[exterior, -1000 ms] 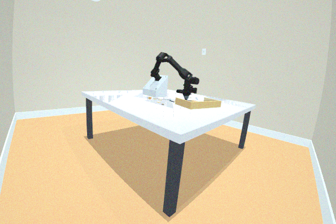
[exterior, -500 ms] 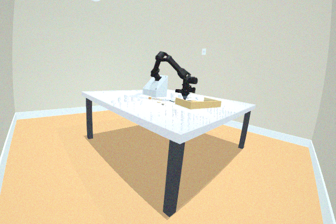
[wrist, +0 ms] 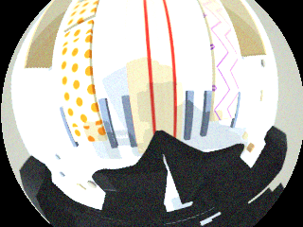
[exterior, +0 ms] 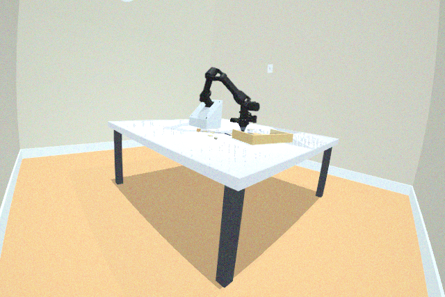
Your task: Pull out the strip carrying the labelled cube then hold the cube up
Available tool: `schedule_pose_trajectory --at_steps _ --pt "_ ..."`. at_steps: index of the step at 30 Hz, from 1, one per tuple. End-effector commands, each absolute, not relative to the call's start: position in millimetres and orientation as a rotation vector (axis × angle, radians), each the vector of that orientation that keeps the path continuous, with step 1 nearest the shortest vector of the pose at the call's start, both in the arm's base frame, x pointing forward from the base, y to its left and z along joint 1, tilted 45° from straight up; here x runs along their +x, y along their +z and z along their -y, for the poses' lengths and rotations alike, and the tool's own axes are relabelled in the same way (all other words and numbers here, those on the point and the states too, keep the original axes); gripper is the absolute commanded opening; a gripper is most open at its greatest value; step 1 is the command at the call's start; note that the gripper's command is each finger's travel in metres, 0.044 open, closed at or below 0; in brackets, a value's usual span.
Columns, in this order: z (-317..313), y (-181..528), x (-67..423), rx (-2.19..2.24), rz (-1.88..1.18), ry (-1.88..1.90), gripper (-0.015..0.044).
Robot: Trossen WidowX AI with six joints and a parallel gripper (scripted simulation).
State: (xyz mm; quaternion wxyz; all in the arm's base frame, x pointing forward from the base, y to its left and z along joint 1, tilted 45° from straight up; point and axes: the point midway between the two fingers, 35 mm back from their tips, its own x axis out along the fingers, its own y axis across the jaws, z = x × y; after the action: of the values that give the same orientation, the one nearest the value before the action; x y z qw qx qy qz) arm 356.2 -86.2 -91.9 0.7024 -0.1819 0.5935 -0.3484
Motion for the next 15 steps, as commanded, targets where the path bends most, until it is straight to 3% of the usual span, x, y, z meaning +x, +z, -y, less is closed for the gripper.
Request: schedule_pose_trajectory --at_steps 1,15 --pt "87.4 -97.0 343.8 -0.408 -1.341 -0.780 0.0000" --pt "84.3 -102.2 323.0 -0.409 -1.343 -0.780 0.0000"
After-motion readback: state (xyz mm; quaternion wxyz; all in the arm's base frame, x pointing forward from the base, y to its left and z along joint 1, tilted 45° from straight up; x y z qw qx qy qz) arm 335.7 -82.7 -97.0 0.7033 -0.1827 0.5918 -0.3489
